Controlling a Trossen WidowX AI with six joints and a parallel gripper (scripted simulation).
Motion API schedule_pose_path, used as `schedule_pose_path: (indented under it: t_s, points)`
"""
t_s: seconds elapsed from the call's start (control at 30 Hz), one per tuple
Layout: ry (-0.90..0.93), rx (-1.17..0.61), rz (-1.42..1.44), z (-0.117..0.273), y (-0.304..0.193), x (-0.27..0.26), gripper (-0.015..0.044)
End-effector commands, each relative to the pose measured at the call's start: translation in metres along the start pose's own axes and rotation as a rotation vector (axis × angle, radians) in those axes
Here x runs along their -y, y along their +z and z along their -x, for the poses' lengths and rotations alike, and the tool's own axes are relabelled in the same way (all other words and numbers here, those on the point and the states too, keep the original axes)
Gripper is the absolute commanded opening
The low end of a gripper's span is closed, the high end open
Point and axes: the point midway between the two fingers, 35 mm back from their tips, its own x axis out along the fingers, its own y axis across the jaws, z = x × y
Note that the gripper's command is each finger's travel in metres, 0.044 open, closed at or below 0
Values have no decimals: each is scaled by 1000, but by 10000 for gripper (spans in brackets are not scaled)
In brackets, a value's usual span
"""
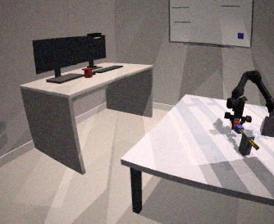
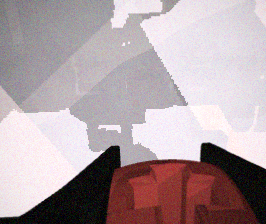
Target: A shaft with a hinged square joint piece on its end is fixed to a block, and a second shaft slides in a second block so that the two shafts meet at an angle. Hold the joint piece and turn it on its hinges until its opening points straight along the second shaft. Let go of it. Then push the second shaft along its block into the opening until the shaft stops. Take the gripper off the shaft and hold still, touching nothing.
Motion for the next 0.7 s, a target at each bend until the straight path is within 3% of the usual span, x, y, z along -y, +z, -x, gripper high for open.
schedule_pose_path:
  t_s: [0.0,0.23,0.4,0.5,0.67]
  points:
    - [0,0,1,0,0,0,0]
    - [0,0,1,0,0,0,0]
    - [0,0,1,0,0,0,131]
    - [0,0,1,0,0,0,147]
    - [0,0,1,0,0,0,278]
